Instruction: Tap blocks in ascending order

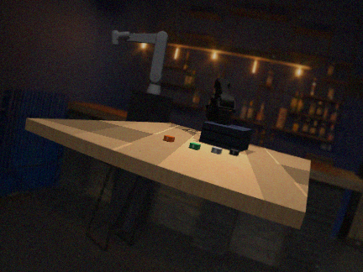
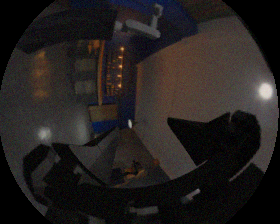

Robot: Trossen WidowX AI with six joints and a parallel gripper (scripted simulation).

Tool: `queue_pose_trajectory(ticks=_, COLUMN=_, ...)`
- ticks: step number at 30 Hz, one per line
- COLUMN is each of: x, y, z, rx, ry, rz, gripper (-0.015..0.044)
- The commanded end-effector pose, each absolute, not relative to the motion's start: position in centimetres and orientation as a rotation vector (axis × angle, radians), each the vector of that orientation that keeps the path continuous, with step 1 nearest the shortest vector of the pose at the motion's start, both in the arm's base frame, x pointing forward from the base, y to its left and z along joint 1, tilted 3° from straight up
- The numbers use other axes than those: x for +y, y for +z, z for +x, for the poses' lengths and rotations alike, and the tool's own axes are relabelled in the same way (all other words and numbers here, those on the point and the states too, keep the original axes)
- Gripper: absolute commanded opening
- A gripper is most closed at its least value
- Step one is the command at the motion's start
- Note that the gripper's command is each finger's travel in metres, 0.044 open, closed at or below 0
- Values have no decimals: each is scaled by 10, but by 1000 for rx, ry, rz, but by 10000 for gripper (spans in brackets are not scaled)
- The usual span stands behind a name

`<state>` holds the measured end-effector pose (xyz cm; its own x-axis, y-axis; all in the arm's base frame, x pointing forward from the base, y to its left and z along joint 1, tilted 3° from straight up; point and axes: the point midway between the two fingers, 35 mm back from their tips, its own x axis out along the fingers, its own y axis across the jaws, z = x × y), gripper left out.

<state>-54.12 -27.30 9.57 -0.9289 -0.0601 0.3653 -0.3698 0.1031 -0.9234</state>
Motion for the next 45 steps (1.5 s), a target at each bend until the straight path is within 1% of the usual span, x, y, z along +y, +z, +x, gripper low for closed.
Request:
queue_pose_trajectory(ticks=1, x=-276, y=97, z=-540, rx=-2152, ry=1910, rz=427, gripper=400)
queue_pose_trajectory(ticks=2, x=-283, y=99, z=-536, rx=-2177, ry=1907, rz=423, gripper=400)
queue_pose_trajectory(ticks=5, x=-345, y=103, z=-505, rx=-2239, ry=2024, rz=521, gripper=400)
queue_pose_trajectory(ticks=8, x=-380, y=102, z=-483, rx=-2259, ry=2108, rz=591, gripper=400)
queue_pose_trajectory(ticks=11, x=-425, y=101, z=-448, rx=-2286, ry=2223, rz=687, gripper=400)
queue_pose_trajectory(ticks=18, x=-513, y=97, z=-351, rx=-2353, ry=2481, rz=899, gripper=400)
queue_pose_trajectory(ticks=25, x=-573, y=93, z=-238, rx=-2434, ry=2714, rz=1088, gripper=400)
queue_pose_trajectory(ticks=30, x=-599, y=88, z=-149, rx=-2510, ry=2865, rz=1208, gripper=400)
queue_pose_trajectory(ticks=35, x=-609, y=84, z=-58, rx=-2611, ry=2997, rz=1313, gripper=400)
queue_pose_trajectory(ticks=40, x=-602, y=79, z=34, rx=-2747, ry=3101, rz=1397, gripper=400)
queue_pose_trajectory(ticks=45, x=-578, y=75, z=123, rx=-2931, ry=3164, rz=1454, gripper=400)
